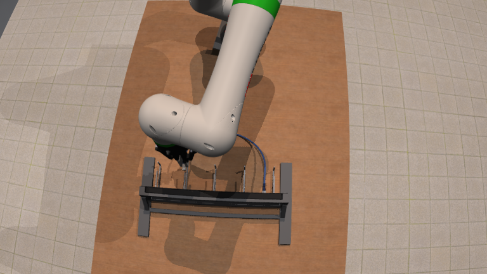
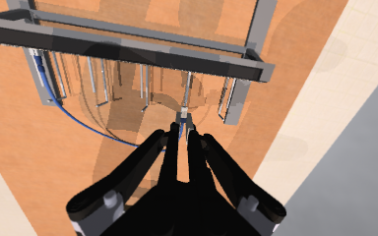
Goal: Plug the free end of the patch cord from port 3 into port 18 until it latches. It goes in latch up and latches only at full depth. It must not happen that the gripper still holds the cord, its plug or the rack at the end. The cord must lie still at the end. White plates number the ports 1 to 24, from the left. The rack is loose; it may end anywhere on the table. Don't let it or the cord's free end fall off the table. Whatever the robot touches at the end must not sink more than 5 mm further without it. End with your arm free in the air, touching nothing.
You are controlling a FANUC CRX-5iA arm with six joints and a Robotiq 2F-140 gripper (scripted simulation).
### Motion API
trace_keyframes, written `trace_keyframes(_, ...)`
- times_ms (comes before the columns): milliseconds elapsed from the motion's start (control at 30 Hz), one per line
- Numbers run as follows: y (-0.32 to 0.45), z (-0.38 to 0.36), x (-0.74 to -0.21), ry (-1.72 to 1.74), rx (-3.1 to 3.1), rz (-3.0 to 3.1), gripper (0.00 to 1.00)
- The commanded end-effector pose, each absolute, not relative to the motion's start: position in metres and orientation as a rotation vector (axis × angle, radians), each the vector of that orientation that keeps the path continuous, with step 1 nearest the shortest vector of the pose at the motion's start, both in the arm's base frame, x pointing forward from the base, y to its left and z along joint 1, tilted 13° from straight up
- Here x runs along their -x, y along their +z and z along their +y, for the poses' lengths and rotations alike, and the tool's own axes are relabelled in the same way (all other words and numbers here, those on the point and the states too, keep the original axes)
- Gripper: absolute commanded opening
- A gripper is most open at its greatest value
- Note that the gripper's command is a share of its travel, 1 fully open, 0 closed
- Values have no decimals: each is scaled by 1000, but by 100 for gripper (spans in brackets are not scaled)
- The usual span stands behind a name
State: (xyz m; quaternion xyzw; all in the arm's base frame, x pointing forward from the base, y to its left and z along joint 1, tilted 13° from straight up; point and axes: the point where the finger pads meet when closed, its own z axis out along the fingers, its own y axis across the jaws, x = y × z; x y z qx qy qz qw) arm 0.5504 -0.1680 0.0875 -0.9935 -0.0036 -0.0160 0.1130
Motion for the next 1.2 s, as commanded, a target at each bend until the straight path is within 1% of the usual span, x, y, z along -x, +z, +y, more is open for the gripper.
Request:
trace_keyframes(0, 88, -168, -551, -47, 2915, -11, 0)
trace_keyframes(567, 86, -168, -553, -46, 2915, -10, 0)
trace_keyframes(1167, 70, -164, -571, -45, 2915, -10, 0)
